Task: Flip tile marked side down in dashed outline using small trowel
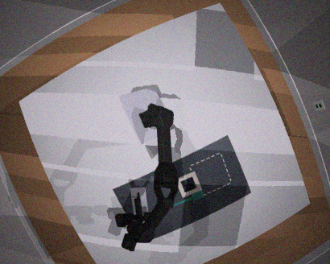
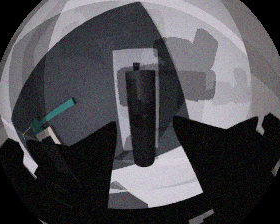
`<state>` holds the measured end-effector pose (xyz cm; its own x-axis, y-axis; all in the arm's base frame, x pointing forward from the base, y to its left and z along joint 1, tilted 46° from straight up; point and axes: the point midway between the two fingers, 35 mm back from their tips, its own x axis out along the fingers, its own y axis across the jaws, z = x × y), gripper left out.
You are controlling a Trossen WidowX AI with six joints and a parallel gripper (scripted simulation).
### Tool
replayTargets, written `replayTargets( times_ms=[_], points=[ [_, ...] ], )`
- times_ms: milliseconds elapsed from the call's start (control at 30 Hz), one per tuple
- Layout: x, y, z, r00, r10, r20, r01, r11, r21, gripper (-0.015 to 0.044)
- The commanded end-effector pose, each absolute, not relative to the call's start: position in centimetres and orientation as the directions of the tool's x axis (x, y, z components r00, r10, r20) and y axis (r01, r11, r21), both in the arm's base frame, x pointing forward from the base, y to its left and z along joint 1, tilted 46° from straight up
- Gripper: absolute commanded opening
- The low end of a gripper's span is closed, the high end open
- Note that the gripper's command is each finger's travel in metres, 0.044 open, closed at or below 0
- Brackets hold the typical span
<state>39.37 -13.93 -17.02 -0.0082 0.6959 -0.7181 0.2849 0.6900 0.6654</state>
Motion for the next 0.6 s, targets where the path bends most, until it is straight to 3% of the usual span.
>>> replayTargets(
  times_ms=[0, 567],
  points=[
    [39.2, -13.4, -17.5, -0.01, 0.7, -0.714, 0.293, 0.684, 0.668, 0.027],
    [39.2, -11.7, -19.3, -0.01, 0.701, -0.713, 0.293, 0.683, 0.669, 0.027]
  ],
)
